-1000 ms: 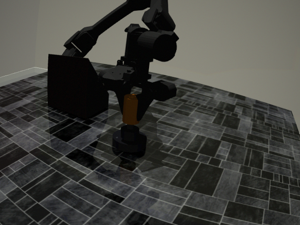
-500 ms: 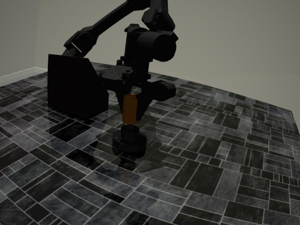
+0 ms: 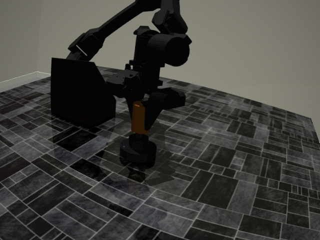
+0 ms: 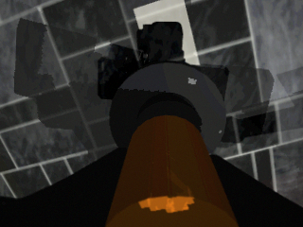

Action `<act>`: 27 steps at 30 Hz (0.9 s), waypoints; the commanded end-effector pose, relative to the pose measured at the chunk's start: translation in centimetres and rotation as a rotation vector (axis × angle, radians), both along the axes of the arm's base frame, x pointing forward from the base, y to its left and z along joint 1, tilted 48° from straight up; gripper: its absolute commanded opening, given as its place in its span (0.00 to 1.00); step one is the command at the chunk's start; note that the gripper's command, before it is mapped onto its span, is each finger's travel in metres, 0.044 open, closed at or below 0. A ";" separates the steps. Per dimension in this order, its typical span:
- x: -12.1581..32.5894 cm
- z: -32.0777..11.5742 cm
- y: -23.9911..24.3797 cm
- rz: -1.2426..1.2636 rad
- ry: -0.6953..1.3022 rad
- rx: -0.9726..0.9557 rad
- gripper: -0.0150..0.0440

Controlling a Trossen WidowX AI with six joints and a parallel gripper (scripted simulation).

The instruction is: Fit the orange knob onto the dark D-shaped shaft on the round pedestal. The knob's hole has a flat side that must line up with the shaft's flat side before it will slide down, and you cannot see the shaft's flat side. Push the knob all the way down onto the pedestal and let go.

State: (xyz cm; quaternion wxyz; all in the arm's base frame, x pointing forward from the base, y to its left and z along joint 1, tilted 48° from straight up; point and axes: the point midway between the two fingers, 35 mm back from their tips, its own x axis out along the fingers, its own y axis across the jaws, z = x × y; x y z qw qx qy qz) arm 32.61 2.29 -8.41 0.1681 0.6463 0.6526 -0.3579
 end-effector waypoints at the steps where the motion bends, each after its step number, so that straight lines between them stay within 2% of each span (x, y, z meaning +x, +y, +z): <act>1: 0.0 0.0 0.0 -0.010 0.005 0.002 0.25; 11: -0.2 0.3 -0.4 -0.010 0.005 0.001 0.25; 18: -0.2 0.3 -0.5 -0.146 0.149 -0.020 0.25; 27: -0.1 -0.1 -0.1 -0.153 0.157 -0.021 0.25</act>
